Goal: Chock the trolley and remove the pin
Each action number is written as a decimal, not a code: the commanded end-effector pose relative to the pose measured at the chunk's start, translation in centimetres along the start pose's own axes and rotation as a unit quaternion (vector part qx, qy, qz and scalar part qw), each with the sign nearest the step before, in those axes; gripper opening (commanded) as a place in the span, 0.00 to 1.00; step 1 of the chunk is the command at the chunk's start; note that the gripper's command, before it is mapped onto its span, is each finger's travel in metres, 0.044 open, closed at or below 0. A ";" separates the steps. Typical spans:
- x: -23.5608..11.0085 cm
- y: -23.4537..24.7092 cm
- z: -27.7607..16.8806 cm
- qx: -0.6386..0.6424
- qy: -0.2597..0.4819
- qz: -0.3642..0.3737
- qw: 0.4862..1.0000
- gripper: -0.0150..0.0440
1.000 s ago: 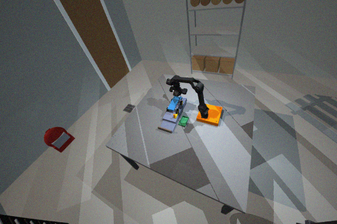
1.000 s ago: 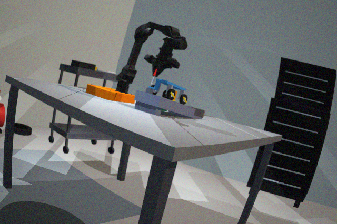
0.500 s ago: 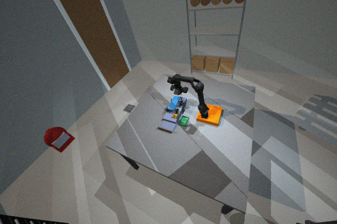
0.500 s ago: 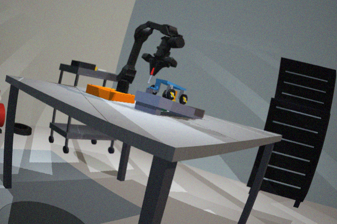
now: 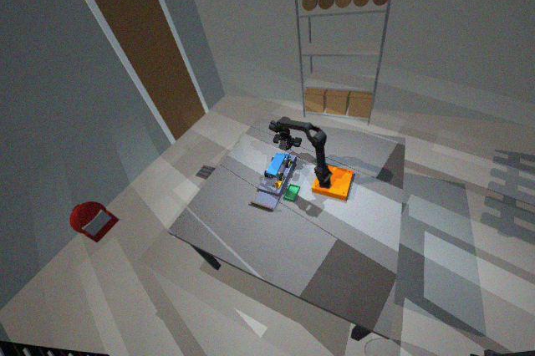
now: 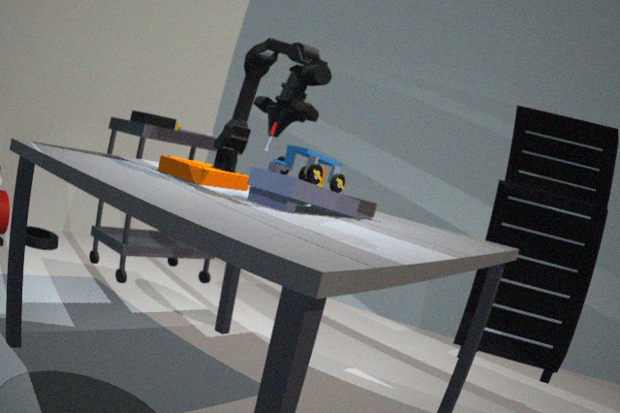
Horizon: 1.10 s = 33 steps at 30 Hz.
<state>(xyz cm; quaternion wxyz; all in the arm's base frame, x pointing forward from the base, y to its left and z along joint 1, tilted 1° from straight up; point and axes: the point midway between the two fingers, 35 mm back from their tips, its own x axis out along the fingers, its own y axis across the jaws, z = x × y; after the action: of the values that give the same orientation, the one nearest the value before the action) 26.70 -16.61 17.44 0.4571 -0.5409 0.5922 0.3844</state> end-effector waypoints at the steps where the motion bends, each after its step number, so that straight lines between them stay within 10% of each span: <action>1: 0.0 1.4 0.0 -0.001 -0.001 -0.001 1.000 0.25; 33: -0.4 6.1 4.3 -0.001 -0.003 0.000 1.000 0.25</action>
<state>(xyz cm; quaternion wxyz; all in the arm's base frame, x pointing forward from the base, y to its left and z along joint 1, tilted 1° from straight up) 21.13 -12.85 16.54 0.4589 -0.5401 0.5892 0.3881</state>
